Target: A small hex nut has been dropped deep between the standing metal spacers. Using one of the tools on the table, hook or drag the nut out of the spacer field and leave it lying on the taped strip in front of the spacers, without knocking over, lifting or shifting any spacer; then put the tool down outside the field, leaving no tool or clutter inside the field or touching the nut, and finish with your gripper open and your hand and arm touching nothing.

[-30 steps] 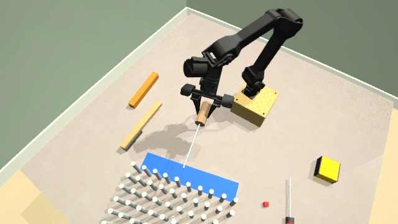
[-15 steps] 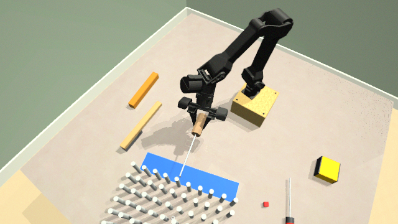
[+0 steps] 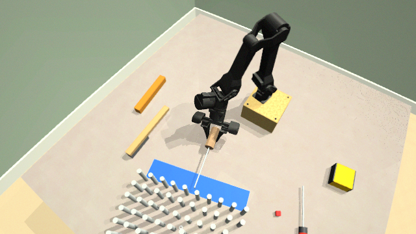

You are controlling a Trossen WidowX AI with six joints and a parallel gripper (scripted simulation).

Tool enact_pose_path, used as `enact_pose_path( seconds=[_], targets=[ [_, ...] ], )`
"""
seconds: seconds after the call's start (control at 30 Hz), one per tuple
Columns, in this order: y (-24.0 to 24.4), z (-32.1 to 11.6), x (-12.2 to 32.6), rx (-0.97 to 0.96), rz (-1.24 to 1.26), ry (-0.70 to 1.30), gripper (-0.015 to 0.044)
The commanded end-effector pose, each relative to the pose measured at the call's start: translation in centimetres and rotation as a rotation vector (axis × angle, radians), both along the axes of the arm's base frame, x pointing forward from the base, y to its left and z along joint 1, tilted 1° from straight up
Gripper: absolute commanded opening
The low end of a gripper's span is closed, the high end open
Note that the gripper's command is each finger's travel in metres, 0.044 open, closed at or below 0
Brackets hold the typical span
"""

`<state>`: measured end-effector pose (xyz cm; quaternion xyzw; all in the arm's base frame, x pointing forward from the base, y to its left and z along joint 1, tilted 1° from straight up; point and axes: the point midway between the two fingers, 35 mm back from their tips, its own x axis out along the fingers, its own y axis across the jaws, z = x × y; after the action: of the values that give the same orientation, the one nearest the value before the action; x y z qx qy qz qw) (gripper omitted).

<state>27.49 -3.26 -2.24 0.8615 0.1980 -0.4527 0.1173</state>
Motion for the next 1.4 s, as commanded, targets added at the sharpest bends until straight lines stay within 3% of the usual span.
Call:
enact_pose_path(
  seconds=[0.0,1.37],
  targets=[
    [0.1,-0.2,0.1,0.004,0.001,-0.015,0.0],
    [1.5,-0.1,3.2,0.006,-0.001,-0.016,0.0]
  ],
)
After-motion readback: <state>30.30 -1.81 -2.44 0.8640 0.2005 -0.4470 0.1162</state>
